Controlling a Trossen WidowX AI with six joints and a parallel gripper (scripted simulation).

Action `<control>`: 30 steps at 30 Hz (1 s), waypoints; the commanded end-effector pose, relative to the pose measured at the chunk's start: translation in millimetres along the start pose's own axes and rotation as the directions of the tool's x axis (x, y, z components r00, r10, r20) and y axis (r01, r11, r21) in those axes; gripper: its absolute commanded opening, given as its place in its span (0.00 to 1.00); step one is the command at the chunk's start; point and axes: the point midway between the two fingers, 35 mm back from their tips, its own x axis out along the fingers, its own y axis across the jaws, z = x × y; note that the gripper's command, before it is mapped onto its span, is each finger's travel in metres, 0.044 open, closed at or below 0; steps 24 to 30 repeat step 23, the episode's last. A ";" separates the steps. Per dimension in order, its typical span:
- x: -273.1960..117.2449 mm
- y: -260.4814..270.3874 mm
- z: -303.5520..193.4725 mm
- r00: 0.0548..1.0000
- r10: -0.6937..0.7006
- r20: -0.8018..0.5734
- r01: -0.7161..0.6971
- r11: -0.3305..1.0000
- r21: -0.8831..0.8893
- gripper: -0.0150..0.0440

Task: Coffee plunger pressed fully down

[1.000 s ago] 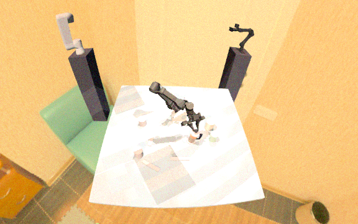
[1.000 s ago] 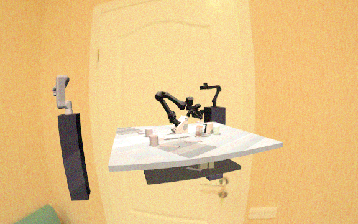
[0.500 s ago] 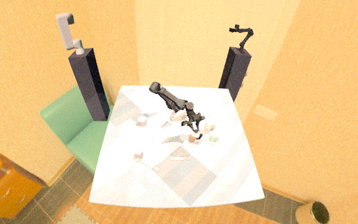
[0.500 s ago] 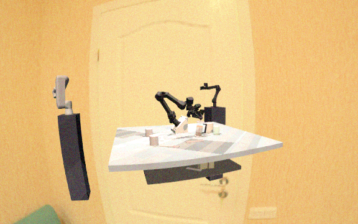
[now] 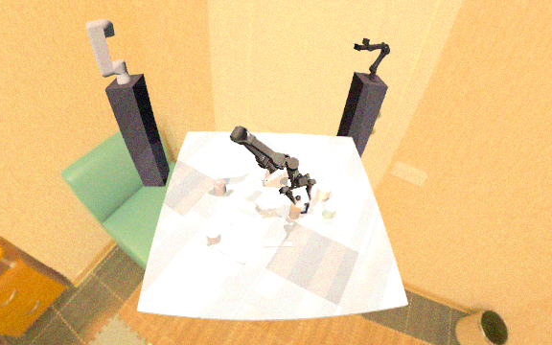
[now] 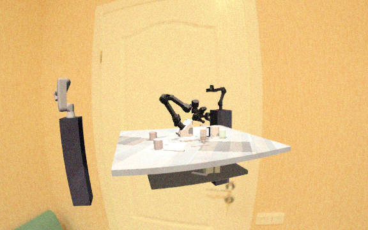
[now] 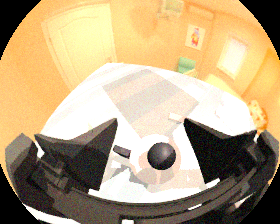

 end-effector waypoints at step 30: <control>-65.2 -6.3 52.1 1.000 -0.001 -0.015 0.001 1.000 -0.004 1.00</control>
